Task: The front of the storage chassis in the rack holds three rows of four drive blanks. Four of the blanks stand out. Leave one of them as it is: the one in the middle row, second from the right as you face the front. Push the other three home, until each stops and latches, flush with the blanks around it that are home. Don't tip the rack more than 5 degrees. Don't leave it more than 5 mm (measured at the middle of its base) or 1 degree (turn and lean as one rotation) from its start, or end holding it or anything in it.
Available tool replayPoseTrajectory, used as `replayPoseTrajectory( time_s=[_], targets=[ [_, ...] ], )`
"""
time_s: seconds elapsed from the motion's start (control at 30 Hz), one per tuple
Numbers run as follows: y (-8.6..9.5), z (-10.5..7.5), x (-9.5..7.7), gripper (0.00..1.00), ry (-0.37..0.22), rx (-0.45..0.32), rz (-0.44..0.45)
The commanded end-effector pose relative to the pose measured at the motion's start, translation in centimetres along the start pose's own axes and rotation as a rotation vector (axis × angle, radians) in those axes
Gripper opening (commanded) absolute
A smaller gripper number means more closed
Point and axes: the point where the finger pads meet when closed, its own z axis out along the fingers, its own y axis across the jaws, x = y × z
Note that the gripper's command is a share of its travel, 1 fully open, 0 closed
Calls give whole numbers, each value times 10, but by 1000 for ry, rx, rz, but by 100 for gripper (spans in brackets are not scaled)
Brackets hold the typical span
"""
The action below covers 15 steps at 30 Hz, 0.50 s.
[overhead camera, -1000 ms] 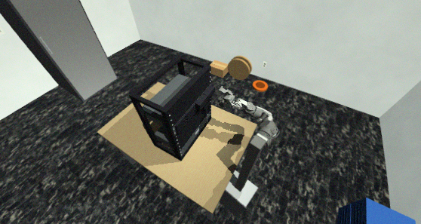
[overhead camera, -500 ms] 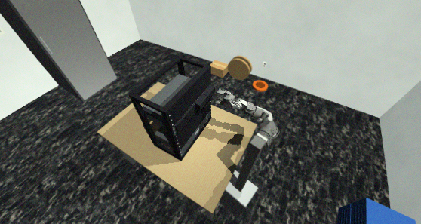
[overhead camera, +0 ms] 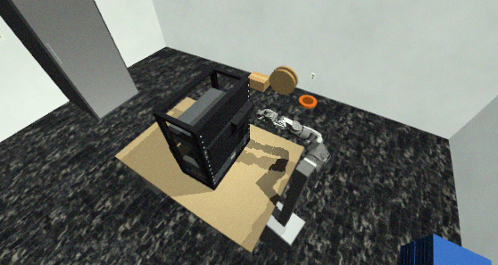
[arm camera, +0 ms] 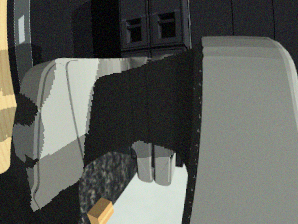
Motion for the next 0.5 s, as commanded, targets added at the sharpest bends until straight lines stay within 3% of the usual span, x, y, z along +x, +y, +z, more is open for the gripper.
replayPoseTrajectory(
  time_s=[0.0,0.47],
  targets=[
    [1,0,1,0,3,0,-3],
    [2,0,2,0,4,-3,-4]
  ],
)
